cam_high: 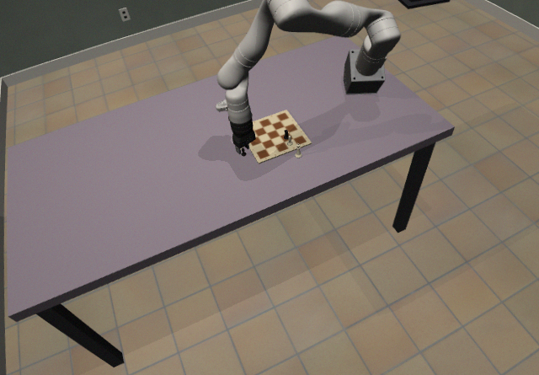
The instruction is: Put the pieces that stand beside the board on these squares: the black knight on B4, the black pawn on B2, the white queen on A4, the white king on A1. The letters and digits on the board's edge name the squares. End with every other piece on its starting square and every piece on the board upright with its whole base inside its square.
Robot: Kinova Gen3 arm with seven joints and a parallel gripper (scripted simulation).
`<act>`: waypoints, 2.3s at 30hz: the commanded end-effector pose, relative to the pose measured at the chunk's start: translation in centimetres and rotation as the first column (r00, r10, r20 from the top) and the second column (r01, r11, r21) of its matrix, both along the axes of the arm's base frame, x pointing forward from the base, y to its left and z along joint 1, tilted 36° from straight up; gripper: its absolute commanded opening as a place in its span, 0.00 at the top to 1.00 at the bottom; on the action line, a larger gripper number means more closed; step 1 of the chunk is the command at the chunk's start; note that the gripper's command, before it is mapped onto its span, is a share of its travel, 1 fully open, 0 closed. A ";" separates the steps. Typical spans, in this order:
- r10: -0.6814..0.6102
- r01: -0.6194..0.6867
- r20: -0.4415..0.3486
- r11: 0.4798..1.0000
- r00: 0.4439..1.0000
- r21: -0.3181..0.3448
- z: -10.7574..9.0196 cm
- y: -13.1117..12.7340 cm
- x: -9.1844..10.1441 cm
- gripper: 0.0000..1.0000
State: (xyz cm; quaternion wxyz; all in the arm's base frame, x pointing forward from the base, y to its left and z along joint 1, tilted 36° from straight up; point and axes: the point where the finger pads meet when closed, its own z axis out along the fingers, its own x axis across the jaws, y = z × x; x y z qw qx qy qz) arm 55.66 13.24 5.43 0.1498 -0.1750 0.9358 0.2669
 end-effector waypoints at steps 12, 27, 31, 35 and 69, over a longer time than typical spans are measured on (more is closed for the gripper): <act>0.002 -0.002 0.003 1.000 1.000 0.002 -1.2 1.0 0.4 0.32; 0.002 -0.002 0.003 1.000 1.000 0.002 -1.2 1.0 0.4 0.32; 0.002 -0.002 0.003 1.000 1.000 0.002 -1.2 1.0 0.4 0.32; 0.002 -0.002 0.003 1.000 1.000 0.002 -1.2 1.0 0.4 0.32; 0.002 -0.002 0.003 1.000 1.000 0.002 -1.2 1.0 0.4 1.00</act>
